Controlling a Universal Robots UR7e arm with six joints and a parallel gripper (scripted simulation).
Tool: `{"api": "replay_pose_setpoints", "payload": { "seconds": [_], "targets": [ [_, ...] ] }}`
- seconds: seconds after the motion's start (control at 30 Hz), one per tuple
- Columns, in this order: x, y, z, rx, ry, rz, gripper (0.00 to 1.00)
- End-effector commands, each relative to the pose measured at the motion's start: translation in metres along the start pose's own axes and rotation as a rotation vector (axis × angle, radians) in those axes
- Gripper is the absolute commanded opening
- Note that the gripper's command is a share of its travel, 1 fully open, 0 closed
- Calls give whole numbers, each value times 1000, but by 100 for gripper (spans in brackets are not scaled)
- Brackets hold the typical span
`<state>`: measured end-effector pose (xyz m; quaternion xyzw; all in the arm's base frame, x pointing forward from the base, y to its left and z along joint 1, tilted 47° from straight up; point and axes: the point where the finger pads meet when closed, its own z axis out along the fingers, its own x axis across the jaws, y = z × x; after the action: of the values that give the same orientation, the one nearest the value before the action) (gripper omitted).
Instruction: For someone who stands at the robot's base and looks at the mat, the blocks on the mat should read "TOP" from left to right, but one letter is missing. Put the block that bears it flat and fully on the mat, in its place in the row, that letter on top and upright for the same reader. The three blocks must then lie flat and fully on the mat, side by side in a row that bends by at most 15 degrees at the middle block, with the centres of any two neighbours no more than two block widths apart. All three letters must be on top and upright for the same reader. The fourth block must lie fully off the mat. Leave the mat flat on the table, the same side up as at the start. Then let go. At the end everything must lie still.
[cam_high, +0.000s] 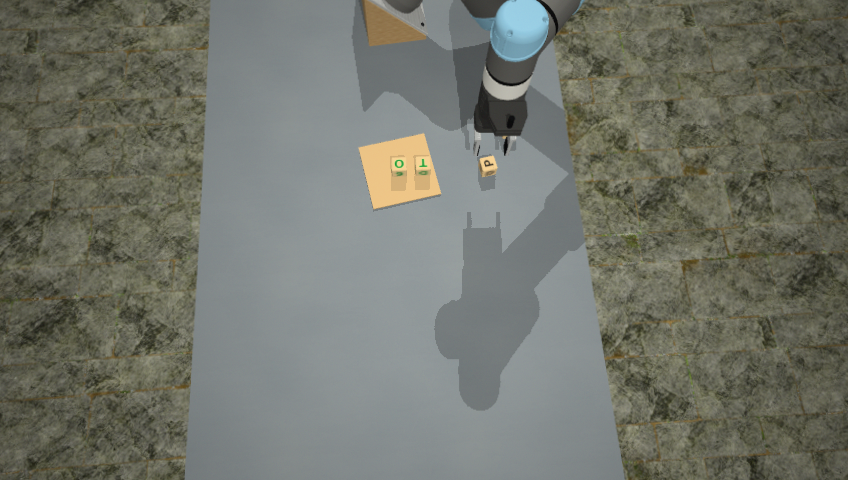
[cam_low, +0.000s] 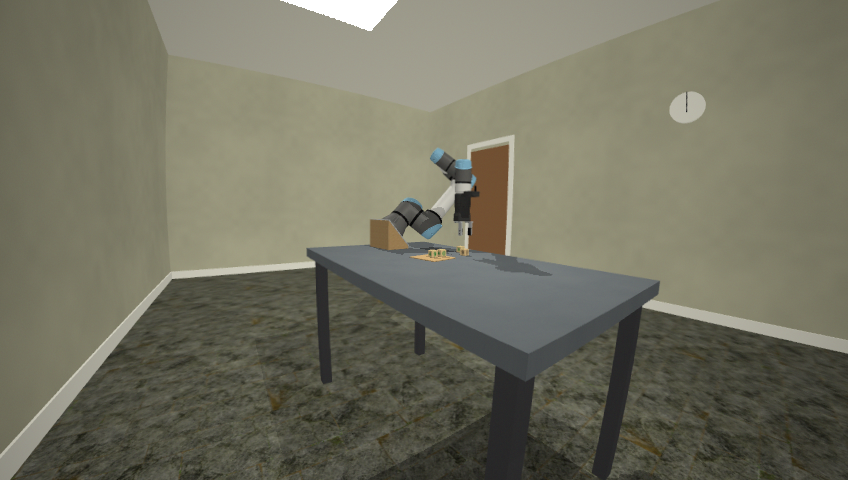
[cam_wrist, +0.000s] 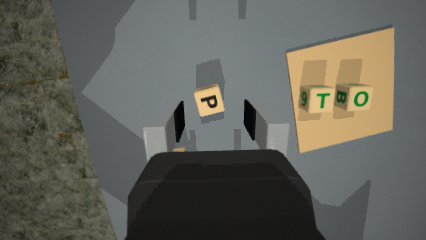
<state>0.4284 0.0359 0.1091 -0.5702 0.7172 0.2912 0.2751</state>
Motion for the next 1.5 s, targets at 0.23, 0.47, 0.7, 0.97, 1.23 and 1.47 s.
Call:
{"api": "replay_pose_setpoints", "payload": {
  "seconds": [0.23, 0.47, 0.7, 0.97, 1.23, 1.47],
  "targets": [
    [-3, 3, 2, 1, 1, -158, 100],
    [-4, 4, 3, 1, 1, -210, 100],
    [-5, 4, 3, 1, 1, -230, 100],
    [-5, 4, 3, 1, 1, -231, 100],
    [-5, 4, 3, 1, 1, -231, 100],
    [-5, 4, 3, 1, 1, -231, 100]
  ]
}}
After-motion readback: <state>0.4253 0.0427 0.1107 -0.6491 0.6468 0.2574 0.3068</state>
